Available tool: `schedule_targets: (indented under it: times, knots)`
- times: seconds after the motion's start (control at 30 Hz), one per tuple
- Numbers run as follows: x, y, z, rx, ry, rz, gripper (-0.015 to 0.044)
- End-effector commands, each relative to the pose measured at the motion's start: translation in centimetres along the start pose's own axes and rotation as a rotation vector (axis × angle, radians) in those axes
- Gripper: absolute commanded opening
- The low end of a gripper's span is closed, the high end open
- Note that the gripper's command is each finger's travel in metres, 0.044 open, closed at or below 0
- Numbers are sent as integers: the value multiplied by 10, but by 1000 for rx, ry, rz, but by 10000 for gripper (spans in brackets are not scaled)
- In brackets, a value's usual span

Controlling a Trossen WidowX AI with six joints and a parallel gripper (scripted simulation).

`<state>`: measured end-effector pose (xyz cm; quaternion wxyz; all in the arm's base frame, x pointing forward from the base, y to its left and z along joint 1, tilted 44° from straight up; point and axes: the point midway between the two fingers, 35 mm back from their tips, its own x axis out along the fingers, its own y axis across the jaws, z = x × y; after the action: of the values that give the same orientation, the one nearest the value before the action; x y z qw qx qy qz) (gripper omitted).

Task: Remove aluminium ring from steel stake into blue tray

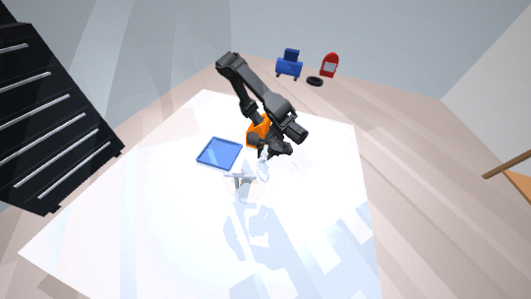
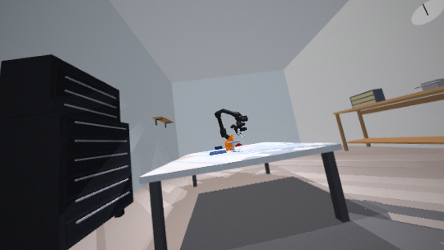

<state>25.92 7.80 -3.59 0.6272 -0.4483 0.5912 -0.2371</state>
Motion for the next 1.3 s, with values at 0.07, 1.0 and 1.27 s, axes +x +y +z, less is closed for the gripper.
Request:
schedule_targets:
  times: [0.07,1.0,1.27]
  knots:
    - [1,-1,11,-1,-2,-3,0]
    - [11,-4,57,1,-4,-4,0]
    - [14,-6,69,2,-4,-5,0]
